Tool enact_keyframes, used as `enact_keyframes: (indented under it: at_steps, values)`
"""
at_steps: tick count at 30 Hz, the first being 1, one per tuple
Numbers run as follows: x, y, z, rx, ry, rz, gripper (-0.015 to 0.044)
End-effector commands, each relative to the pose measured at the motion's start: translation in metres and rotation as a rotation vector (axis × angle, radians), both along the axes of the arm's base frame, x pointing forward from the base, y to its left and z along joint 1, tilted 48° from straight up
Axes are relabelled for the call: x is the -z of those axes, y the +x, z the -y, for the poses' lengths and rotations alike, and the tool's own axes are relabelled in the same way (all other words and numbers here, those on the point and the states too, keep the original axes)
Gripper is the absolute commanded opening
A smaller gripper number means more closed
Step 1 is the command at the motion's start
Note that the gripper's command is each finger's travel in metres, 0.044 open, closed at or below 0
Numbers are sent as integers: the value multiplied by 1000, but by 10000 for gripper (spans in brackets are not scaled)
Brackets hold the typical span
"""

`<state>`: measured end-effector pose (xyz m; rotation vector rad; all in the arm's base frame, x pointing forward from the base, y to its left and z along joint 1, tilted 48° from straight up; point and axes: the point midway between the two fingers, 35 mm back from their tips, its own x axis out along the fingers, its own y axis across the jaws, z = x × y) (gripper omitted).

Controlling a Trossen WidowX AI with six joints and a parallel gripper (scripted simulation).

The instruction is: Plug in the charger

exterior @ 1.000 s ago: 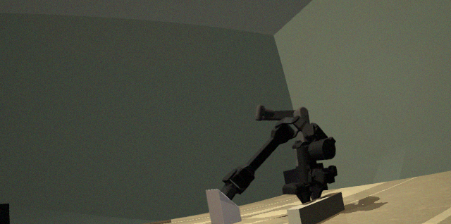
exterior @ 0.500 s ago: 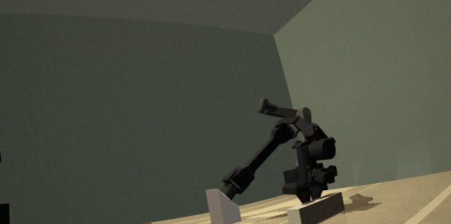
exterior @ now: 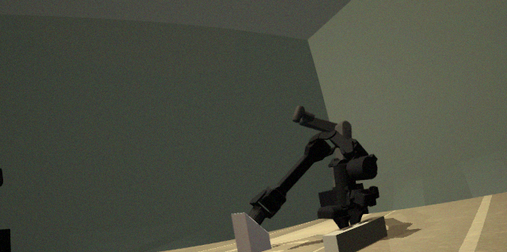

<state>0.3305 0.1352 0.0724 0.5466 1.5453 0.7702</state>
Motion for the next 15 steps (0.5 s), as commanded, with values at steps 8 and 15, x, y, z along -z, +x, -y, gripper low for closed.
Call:
enact_keyframes:
  at_steps: [8, 15]
  values:
    - [-3, 7, 1, 3, 4, 30, 0]
    - [-3, 7, 0, 3, 4, 30, 0]
